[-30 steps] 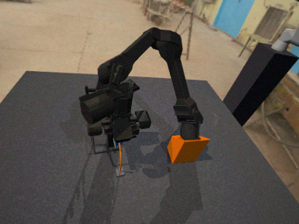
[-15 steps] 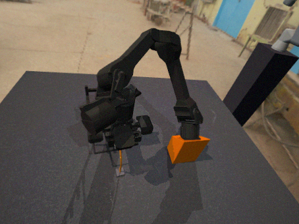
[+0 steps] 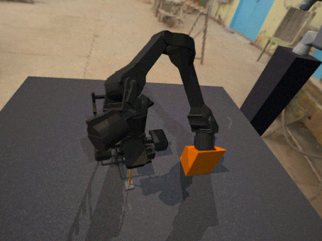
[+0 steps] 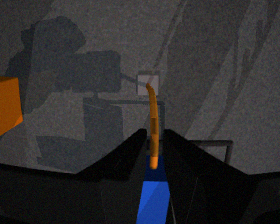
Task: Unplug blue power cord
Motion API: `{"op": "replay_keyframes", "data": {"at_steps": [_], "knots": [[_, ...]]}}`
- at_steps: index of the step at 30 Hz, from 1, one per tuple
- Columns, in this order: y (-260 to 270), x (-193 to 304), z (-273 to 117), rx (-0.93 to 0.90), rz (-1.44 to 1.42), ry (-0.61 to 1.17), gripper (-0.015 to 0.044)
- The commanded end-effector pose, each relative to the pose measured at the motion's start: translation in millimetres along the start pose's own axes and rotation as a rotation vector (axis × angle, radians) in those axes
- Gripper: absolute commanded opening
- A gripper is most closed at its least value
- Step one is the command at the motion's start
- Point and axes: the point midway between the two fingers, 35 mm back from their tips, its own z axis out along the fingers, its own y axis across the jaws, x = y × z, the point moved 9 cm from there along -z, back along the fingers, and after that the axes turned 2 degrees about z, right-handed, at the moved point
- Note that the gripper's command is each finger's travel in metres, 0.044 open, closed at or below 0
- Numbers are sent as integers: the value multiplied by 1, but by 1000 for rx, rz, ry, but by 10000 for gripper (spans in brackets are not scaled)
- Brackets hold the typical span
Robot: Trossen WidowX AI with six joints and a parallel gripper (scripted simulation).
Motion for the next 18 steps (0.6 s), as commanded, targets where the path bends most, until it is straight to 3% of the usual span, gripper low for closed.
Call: {"op": "replay_keyframes", "data": {"at_steps": [1,18], "knots": [[-1,3,2,-5,7,3,157],[-1,3,-7,0,-14,9,160]]}}
